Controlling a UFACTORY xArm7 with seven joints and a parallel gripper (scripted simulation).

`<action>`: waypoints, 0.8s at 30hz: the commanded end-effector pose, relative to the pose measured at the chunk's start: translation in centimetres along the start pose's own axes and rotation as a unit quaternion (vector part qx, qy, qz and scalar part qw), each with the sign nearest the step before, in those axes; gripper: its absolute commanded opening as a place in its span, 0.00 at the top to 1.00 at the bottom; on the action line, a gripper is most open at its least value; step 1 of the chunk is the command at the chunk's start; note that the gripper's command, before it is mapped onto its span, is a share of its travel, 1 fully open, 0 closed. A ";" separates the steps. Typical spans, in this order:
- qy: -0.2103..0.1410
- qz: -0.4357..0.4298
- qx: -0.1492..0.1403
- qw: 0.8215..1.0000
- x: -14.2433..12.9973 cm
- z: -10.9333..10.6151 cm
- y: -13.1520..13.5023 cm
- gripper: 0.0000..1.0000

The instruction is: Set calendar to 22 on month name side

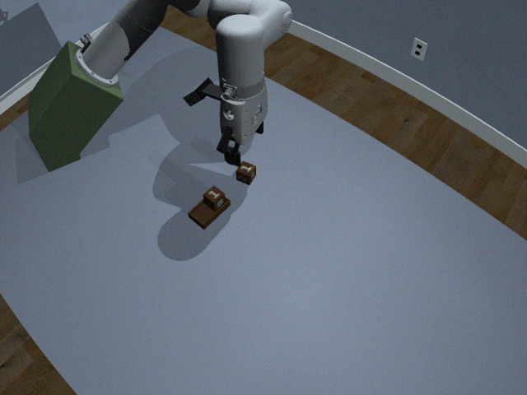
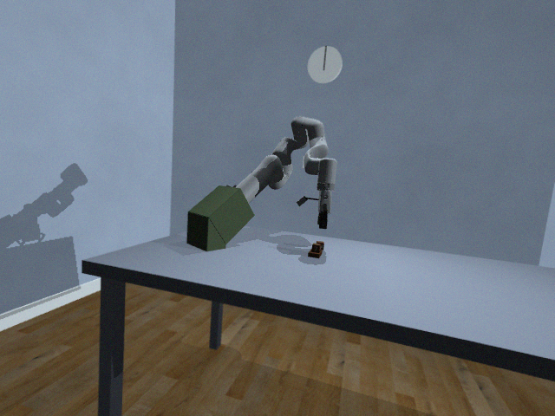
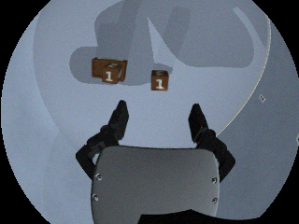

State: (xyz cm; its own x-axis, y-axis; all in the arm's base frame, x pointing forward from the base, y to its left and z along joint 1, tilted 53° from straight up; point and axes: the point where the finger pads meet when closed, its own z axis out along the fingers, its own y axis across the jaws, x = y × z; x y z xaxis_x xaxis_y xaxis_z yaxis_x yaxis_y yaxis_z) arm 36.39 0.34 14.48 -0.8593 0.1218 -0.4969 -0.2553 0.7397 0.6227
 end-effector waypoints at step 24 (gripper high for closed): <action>-0.002 0.191 0.001 0.982 -0.1 -0.1 -0.1 0.00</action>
State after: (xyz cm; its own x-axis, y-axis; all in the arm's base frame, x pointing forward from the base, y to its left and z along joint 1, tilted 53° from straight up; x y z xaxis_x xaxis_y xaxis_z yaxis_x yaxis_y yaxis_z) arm 36.38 0.35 14.47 -0.8933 0.3009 -0.3340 -0.0414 0.6848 0.7276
